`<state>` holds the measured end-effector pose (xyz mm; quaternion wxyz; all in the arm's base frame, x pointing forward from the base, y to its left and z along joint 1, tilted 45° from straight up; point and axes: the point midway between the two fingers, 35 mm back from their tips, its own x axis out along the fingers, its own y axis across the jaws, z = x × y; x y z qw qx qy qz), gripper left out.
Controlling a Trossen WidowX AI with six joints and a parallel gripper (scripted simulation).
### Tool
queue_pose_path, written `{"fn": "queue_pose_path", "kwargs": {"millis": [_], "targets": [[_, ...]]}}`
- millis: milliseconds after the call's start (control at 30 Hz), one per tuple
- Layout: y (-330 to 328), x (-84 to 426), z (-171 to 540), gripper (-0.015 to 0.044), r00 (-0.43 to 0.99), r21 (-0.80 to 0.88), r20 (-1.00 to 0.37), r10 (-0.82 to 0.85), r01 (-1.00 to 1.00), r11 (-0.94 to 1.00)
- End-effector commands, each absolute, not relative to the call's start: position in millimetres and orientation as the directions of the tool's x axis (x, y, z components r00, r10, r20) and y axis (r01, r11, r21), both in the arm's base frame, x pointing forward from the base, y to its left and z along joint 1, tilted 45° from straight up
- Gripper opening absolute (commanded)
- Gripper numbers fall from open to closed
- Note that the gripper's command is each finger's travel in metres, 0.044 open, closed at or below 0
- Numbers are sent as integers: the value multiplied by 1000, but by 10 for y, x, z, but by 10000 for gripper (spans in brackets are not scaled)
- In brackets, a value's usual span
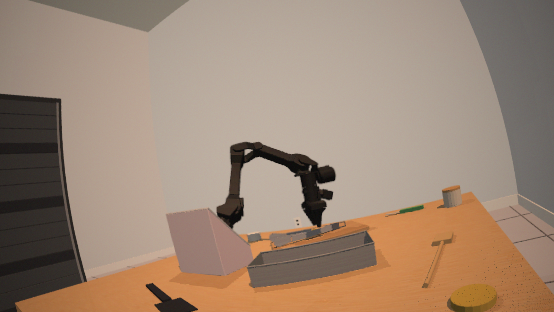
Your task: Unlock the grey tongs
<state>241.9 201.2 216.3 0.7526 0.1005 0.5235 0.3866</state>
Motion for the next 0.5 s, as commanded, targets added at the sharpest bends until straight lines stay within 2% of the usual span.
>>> {"fn": "queue_pose_path", "kwargs": {"millis": [0, 233, 467], "targets": [[1622, 2649, 2018, 440, 152, 544, -728, 668, -465, 699], [842, 2876, 1818, 440, 157, 563, -710, 687, -460, 687], [755, 2882, 1819, 440, 160, 566, -705, 691, -458, 685]]}}
